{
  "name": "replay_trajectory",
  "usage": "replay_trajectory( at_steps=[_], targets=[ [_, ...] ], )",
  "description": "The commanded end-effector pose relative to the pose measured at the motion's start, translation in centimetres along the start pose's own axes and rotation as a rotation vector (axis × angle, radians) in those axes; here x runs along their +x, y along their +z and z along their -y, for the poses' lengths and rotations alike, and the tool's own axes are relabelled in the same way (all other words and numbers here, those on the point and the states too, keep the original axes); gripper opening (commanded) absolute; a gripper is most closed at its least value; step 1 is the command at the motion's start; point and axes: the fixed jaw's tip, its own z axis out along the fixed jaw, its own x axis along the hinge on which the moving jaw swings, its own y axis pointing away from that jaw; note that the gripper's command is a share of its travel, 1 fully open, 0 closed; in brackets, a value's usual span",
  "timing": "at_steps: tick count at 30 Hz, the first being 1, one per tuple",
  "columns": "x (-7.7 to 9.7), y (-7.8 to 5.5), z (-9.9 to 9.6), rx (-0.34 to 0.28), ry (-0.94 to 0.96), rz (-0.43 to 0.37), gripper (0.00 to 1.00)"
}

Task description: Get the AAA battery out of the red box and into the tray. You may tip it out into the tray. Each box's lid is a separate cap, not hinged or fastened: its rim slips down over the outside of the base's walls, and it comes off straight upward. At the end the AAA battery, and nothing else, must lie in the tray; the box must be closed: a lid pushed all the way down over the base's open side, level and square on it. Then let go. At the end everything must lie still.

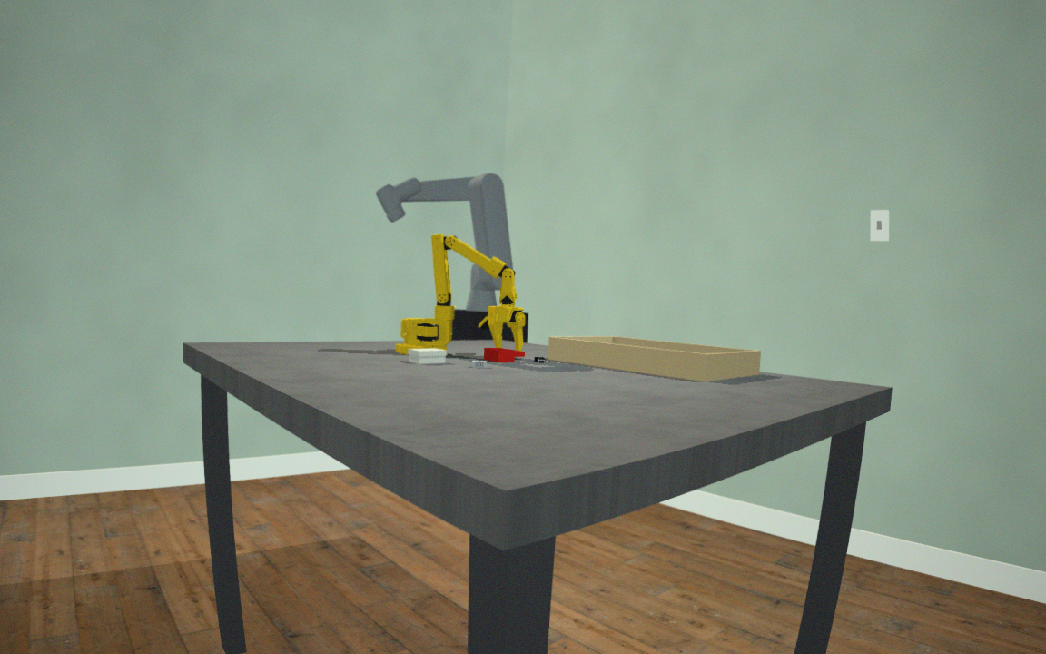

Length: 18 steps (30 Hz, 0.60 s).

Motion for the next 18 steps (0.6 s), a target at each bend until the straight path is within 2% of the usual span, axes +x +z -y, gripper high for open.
replay_trajectory(
  at_steps=[1,18],
  targets=[
    [-0.03,-0.05,0.17,0.009,0.001,-0.004,0.22],
    [-0.16,0.54,-0.04,0.009,0.001,-0.004,0.22]
  ],
)
